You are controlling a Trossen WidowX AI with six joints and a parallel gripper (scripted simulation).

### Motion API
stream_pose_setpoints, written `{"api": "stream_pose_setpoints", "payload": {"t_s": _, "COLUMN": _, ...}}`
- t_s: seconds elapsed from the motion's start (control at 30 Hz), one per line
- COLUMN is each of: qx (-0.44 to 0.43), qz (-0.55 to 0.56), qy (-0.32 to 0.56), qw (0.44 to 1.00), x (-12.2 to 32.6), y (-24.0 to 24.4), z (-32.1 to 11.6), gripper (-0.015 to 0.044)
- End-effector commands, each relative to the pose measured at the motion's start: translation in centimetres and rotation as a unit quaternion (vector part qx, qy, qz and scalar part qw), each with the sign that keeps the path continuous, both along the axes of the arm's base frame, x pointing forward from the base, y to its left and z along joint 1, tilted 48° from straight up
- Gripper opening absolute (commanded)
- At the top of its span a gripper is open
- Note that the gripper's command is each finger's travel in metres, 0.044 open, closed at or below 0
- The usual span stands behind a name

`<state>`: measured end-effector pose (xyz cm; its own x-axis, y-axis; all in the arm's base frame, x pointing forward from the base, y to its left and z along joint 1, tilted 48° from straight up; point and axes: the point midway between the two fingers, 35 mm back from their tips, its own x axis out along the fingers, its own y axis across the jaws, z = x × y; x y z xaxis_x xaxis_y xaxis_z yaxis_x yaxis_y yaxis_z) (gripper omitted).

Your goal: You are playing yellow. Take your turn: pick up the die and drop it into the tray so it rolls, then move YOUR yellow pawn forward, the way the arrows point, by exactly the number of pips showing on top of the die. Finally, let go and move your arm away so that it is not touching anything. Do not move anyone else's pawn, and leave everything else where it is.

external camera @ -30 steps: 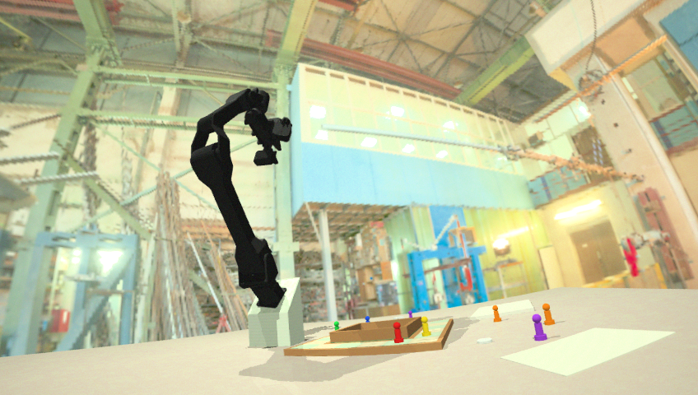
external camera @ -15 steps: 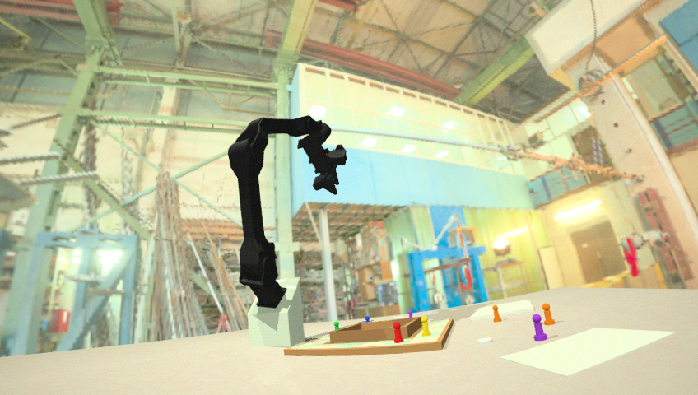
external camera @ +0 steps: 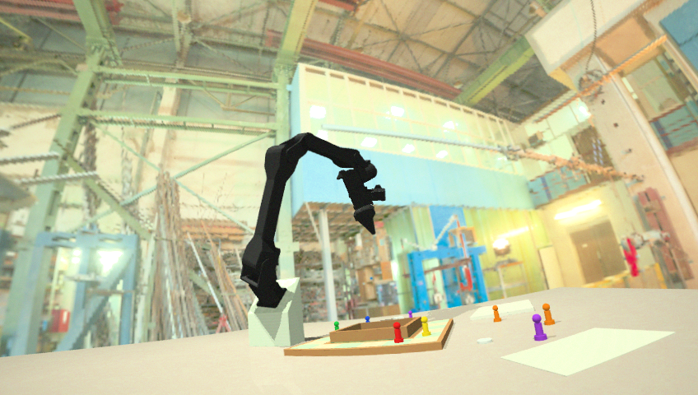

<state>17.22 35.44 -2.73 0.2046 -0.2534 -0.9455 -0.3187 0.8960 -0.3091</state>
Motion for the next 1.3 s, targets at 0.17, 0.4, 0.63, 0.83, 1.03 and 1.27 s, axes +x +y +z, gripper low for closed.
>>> {"api": "stream_pose_setpoints", "payload": {"t_s": 0.17, "qx": -0.183, "qz": 0.051, "qy": 0.033, "qw": 0.981, "x": 5.9, "y": -9.6, "z": -8.7, "gripper": 0.0275}}
{"api": "stream_pose_setpoints", "payload": {"t_s": 0.4, "qx": -0.290, "qz": 0.091, "qy": 0.090, "qw": 0.949, "x": 9.0, "y": -16.4, "z": -13.3, "gripper": 0.0275}}
{"api": "stream_pose_setpoints", "payload": {"t_s": 0.63, "qx": -0.291, "qz": 0.092, "qy": 0.091, "qw": 0.948, "x": 8.5, "y": -16.3, "z": -13.5, "gripper": 0.0275}}
{"api": "stream_pose_setpoints", "payload": {"t_s": 0.83, "qx": -0.291, "qz": 0.091, "qy": 0.091, "qw": 0.948, "x": 8.7, "y": -17.5, "z": -14.7, "gripper": 0.0275}}
{"api": "stream_pose_setpoints", "payload": {"t_s": 1.03, "qx": -0.292, "qz": 0.091, "qy": 0.090, "qw": 0.948, "x": 8.7, "y": -18.5, "z": -15.7, "gripper": 0.0275}}
{"api": "stream_pose_setpoints", "payload": {"t_s": 1.27, "qx": -0.292, "qz": 0.091, "qy": 0.090, "qw": 0.948, "x": 8.7, "y": -18.7, "z": -15.9, "gripper": 0.0275}}
